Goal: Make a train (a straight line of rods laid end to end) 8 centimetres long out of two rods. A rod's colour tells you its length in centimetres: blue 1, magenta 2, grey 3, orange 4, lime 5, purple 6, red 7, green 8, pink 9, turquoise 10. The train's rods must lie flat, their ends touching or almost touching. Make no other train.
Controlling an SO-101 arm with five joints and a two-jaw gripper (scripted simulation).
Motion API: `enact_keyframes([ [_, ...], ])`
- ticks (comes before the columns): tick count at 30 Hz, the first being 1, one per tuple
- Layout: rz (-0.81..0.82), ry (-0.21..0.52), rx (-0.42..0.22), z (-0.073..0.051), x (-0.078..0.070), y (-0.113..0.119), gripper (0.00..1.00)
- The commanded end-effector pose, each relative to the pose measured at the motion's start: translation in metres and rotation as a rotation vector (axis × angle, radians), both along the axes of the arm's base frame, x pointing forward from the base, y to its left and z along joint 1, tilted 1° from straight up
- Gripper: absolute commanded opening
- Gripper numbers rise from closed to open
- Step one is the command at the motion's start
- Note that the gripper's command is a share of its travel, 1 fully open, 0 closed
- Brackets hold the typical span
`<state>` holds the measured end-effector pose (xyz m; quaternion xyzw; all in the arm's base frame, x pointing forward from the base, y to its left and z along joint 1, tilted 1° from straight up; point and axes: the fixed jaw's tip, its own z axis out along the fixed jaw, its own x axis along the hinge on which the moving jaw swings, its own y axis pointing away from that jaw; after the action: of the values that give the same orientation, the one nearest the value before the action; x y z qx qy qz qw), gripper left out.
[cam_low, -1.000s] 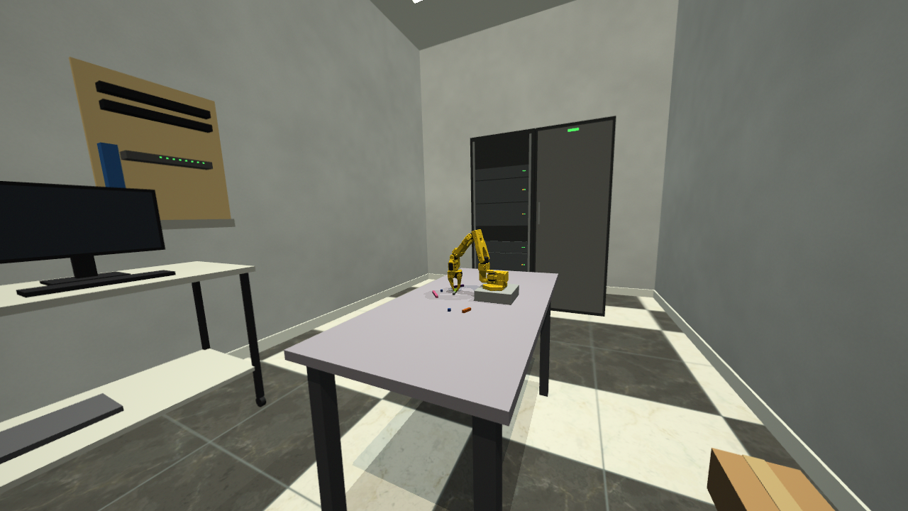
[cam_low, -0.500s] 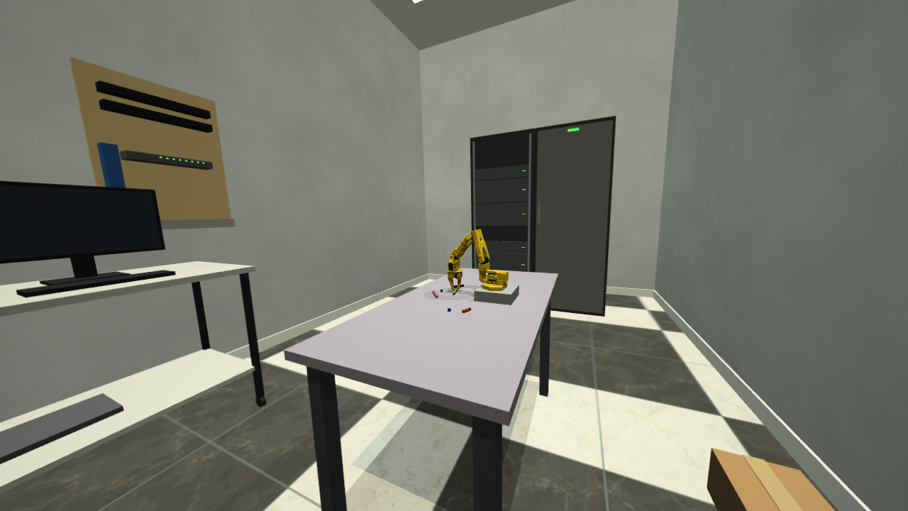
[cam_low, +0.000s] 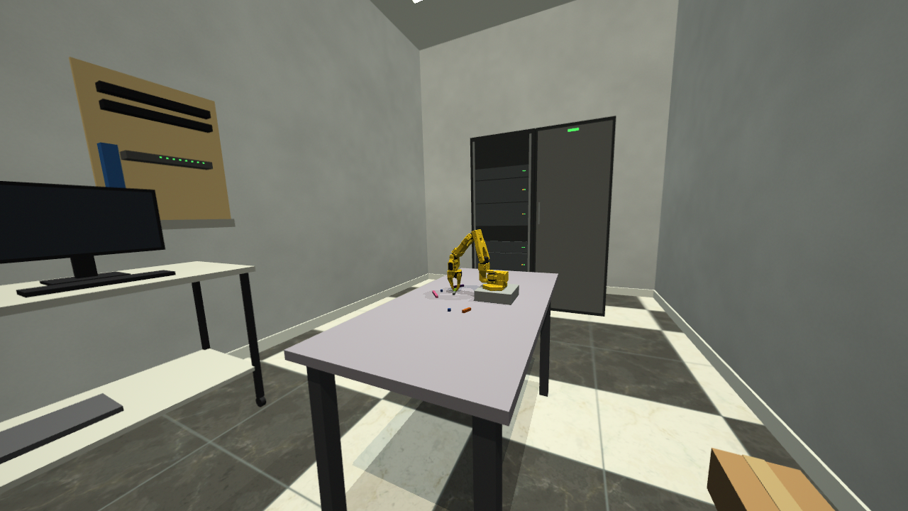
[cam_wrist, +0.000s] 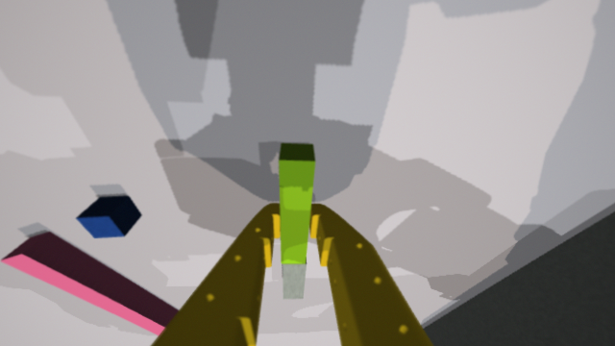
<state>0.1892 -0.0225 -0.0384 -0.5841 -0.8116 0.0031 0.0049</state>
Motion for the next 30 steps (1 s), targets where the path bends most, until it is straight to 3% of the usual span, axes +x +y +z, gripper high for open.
enact_keyframes([
  [1, 0.003, -0.026, -0.002, 0.0044, 0.0061, 0.0015, 0.00],
  [30, 0.003, -0.026, -0.002, 0.0044, 0.0061, 0.0015, 0.06],
])
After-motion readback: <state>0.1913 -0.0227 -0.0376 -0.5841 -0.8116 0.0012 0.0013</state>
